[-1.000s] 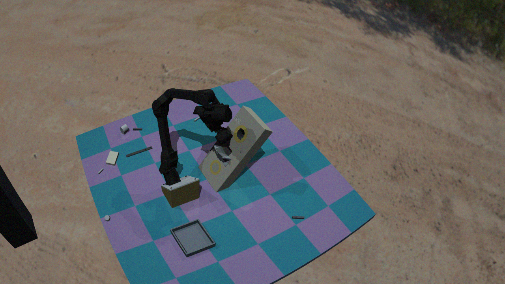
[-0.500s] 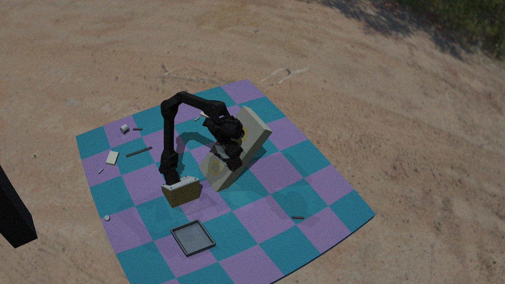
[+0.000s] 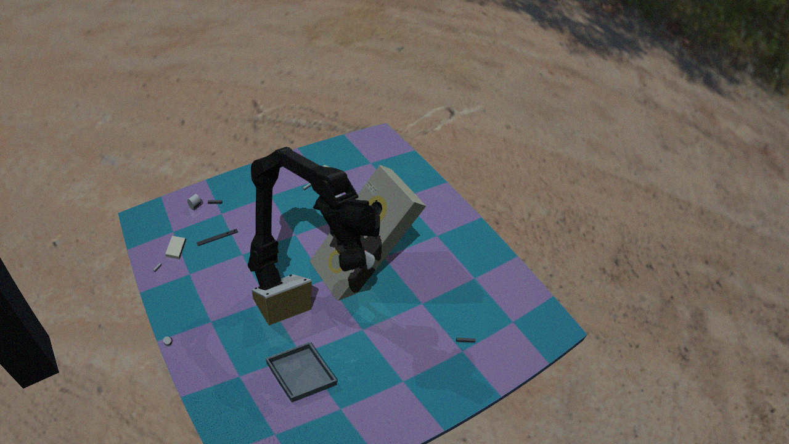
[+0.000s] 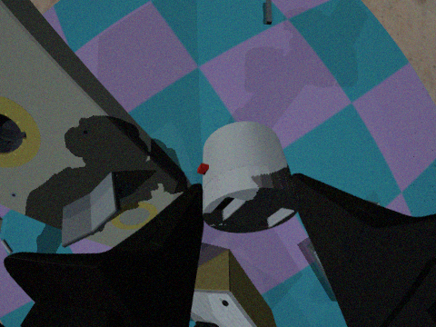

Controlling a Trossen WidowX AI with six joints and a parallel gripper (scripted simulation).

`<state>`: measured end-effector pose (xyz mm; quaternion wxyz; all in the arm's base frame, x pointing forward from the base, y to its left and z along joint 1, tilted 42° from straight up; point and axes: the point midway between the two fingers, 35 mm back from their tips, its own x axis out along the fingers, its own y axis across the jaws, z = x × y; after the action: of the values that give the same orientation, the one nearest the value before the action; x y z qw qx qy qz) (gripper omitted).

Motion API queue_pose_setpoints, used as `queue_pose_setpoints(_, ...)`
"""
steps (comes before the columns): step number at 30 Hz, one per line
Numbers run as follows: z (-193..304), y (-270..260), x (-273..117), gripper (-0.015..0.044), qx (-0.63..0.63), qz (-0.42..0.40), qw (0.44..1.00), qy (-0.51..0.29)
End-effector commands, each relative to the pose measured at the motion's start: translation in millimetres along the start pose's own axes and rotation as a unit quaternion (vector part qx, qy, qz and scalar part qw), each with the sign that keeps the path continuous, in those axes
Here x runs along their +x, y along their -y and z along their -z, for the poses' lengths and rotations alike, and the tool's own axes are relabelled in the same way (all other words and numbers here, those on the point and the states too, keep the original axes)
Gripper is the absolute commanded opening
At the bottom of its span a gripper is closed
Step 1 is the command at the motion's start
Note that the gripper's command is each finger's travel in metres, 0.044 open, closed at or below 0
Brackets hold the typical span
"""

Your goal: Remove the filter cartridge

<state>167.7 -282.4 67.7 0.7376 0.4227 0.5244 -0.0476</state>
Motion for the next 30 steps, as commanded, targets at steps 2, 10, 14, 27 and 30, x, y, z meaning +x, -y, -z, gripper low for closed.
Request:
queue_pose_setpoints(2, 8.6, 44.7, -4.1, 0.0000, 0.108, 0.060, 0.992, 0.002)
queue_pose_setpoints(10, 28.4, 110.1, -15.2, 0.0000, 0.273, 0.150, 0.950, 0.020)
queue_pose_setpoints(14, 30.5, 115.5, -16.4, 0.0000, 0.287, 0.158, 0.945, 0.022)
queue_pose_setpoints(27, 71.0, 152.1, -2.5, 0.0000, 0.347, 0.194, 0.917, 0.023)
queue_pose_setpoints(30, 88.5, 164.3, 3.4, 0.0000, 0.371, 0.207, 0.905, 0.023)
